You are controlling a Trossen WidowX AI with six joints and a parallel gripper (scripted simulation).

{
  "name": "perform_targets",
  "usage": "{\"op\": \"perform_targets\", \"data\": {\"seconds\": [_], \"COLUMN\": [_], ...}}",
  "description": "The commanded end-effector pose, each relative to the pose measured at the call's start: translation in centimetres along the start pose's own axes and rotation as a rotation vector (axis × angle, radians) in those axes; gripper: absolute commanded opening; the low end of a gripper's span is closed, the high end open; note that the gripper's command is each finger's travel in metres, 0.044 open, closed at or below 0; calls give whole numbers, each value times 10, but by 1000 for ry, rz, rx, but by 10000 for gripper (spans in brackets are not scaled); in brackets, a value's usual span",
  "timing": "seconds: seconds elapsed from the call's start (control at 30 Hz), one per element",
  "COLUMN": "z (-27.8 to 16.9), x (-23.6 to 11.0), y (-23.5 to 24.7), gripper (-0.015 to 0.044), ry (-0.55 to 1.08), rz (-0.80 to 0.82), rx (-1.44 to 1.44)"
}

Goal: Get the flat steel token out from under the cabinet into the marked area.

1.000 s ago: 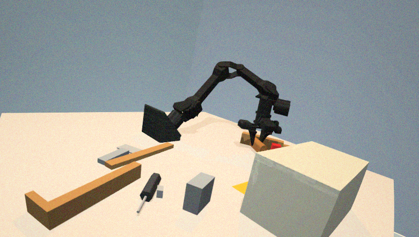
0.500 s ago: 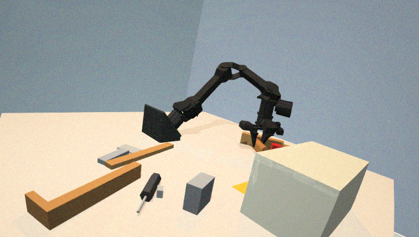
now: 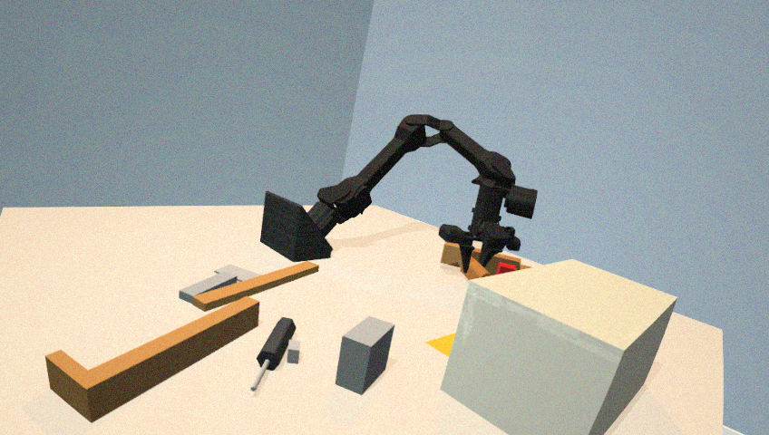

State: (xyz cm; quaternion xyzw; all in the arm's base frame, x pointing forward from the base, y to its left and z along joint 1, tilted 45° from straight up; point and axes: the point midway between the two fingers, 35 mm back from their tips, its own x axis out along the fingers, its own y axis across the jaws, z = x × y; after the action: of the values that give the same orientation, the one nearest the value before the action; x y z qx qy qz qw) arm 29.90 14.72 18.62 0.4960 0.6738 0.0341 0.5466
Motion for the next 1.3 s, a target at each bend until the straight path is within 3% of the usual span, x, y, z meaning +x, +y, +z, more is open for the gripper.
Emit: {"op": "perform_targets", "data": {"seconds": [0.0, 0.07, 0.13, 0.23, 0.77, 0.87, 1.23, 1.27], "z": [0, -1, -1, -1, -2, -2, -2, -2], "x": [0, 1, 0, 0, 14, 12, 12, 12], "y": [0, 0, 1, 1, 1, 3, 3, 3], "gripper": [157, 200, 200, 270, 270, 191, 118, 92], "ry": [0, 5, 4, -11, -18, -17, -17, -17], "rz": [0, 0, 1, 3, 5, 9, 9, 9], "rx": [0, -2, -2, -2, 0, -8, -8, -8]}}
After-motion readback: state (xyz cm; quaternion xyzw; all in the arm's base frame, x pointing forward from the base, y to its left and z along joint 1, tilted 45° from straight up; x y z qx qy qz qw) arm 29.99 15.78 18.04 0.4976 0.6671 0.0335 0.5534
